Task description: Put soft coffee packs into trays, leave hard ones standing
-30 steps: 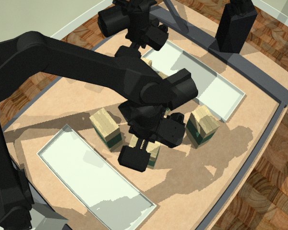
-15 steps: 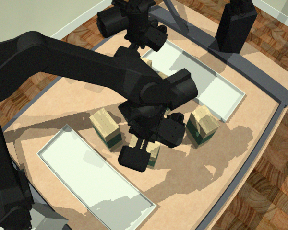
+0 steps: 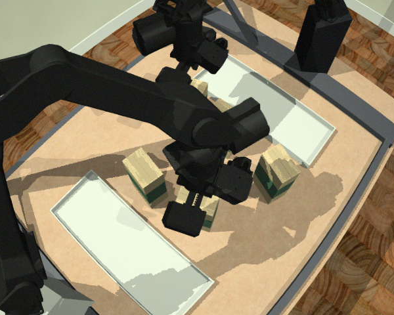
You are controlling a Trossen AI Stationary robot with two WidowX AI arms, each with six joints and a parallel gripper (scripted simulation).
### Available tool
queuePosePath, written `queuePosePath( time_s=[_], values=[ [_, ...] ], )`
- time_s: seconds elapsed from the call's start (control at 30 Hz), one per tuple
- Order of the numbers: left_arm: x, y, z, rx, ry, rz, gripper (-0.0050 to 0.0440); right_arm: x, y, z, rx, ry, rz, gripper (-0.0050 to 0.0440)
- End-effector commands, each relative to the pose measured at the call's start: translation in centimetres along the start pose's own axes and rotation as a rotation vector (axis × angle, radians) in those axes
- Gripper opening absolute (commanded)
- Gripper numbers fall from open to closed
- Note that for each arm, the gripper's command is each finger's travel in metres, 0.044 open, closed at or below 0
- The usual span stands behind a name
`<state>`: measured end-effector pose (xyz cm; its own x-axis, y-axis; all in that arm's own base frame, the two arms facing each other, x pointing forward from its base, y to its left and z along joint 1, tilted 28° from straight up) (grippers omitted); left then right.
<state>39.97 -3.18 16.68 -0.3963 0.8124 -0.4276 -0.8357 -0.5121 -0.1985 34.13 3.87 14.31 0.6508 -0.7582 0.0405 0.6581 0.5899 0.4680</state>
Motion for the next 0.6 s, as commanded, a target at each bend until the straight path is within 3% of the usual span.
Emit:
queuePosePath(
  time_s=[0.0, 0.57],
  values=[
    [-0.3, -0.2, 0.7, -0.022, 0.010, -0.004, 0.0368, 0.1, 0.4, 0.5, 0.015, -0.014, 0.002, 0.0374],
    [-0.3, -0.2, -0.3, -0.022, 0.010, -0.004, 0.0368, 0.2, 0.4, -0.5, 0.015, -0.014, 0.002, 0.0374]
  ],
)
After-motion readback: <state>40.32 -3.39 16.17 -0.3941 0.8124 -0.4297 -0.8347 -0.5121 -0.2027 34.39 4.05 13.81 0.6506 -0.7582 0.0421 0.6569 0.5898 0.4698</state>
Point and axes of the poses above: on each arm, the point midway between the two fingers, 35 mm back from their tips, its own z axis back along the fingers, its own y axis across the jaws, x = y × z, the point moved 2 cm from there along z, back along the fingers, and after that the axes turned 2 degrees about -z, right-handed, at the moved point
